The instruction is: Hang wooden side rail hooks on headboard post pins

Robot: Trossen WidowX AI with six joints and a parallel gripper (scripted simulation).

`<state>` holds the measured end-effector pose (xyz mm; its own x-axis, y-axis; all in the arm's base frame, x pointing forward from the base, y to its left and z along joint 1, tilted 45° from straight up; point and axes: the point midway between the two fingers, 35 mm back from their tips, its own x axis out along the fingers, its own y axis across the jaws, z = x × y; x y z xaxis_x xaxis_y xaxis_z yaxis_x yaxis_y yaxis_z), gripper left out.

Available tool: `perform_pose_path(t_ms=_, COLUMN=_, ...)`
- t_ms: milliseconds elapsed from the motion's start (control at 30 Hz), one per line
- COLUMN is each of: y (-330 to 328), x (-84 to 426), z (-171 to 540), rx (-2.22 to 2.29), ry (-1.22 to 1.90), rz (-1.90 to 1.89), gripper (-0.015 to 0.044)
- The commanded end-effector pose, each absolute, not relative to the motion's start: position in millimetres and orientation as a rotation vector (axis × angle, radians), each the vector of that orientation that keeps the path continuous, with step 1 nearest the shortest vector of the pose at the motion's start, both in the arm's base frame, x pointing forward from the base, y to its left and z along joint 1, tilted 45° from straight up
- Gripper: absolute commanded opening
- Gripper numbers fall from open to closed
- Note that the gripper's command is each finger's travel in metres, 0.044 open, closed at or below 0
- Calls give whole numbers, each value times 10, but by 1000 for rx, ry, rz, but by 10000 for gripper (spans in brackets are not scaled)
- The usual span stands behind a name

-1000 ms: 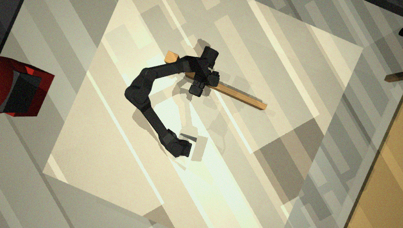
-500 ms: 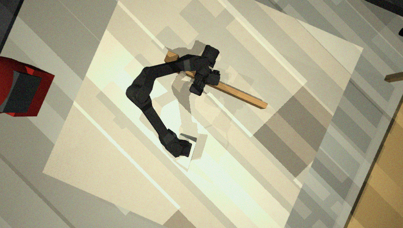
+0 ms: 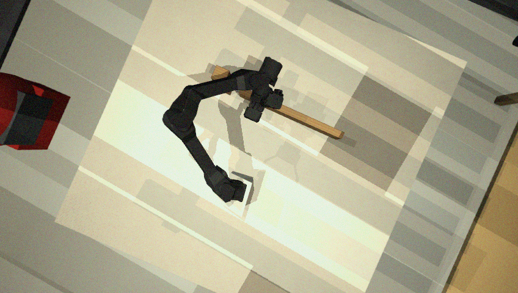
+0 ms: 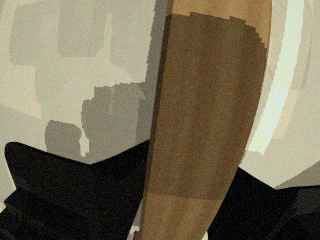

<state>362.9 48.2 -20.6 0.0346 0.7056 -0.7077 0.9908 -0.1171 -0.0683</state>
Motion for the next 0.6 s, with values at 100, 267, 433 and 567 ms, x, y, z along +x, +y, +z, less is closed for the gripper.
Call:
perform_pose_path(t_ms=100, y=480, x=3627, z=-204, rx=1861, ry=1703, rz=-810, gripper=0)
perform_pose_path(t_ms=267, y=474, x=3626, z=-198, rx=1861, ry=1703, rz=-810, gripper=0)
perform_pose_path(t_ms=433, y=468, x=3626, z=-192, rx=1861, ry=1703, rz=-811, gripper=0)
perform_pose_path(t_ms=567, y=464, x=3626, z=-188, rx=1861, ry=1703, rz=-811, gripper=0)
